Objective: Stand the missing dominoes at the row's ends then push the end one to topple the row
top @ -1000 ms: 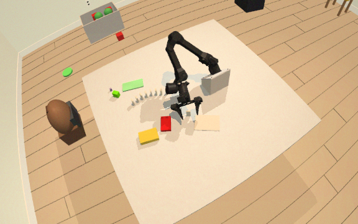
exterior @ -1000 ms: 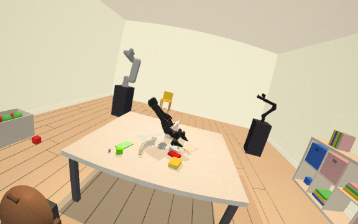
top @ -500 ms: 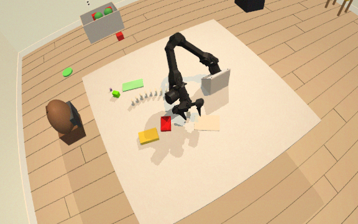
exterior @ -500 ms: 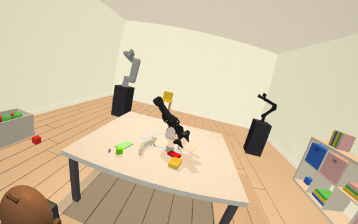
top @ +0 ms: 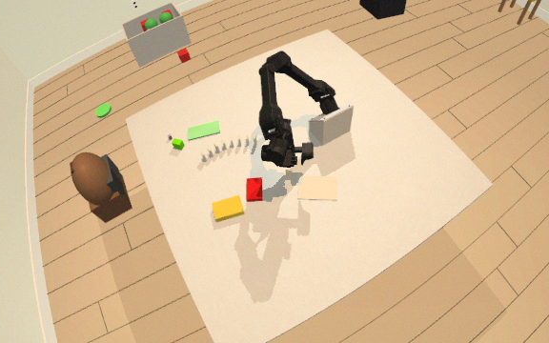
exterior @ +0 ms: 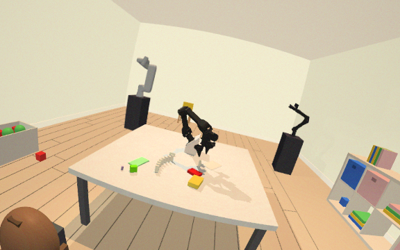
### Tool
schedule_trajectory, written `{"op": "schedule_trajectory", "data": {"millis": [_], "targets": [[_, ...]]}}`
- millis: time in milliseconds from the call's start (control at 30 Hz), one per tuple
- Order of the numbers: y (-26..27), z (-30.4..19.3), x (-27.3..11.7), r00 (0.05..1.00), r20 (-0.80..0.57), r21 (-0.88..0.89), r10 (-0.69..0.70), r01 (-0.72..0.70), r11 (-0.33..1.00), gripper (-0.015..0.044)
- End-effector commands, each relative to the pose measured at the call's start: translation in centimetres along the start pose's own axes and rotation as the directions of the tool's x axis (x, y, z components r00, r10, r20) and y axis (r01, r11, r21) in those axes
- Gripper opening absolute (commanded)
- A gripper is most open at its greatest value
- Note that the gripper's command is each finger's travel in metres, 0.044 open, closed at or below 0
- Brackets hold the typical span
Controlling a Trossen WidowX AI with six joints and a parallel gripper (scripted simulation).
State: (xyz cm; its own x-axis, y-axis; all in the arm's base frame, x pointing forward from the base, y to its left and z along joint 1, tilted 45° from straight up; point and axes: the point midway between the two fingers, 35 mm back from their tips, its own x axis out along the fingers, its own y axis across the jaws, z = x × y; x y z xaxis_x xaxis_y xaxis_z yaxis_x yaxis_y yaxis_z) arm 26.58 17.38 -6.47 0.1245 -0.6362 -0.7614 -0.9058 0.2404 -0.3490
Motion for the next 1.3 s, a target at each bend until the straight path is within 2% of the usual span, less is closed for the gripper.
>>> {"op": "schedule_trajectory", "data": {"millis": [0, 233, 500, 1000, 1267], "targets": [[-0.5, -0.3, -1.1, 0.997, -0.044, -0.004, -0.061, 0.061, 0.998, 0.0440], [-0.5, -0.2, -0.3, 0.997, -0.044, -0.002, -0.060, 0.060, 0.998, 0.0440], [-0.9, -0.6, 5.3, 0.997, -0.046, -0.003, -0.062, 0.062, 0.998, 0.0440], [-1.0, -0.7, 6.9, 0.997, -0.047, -0.004, -0.063, 0.063, 0.998, 0.0440], [-1.0, -0.7, 6.9, 0.997, -0.047, -0.004, -0.063, 0.063, 0.998, 0.0230]]}}
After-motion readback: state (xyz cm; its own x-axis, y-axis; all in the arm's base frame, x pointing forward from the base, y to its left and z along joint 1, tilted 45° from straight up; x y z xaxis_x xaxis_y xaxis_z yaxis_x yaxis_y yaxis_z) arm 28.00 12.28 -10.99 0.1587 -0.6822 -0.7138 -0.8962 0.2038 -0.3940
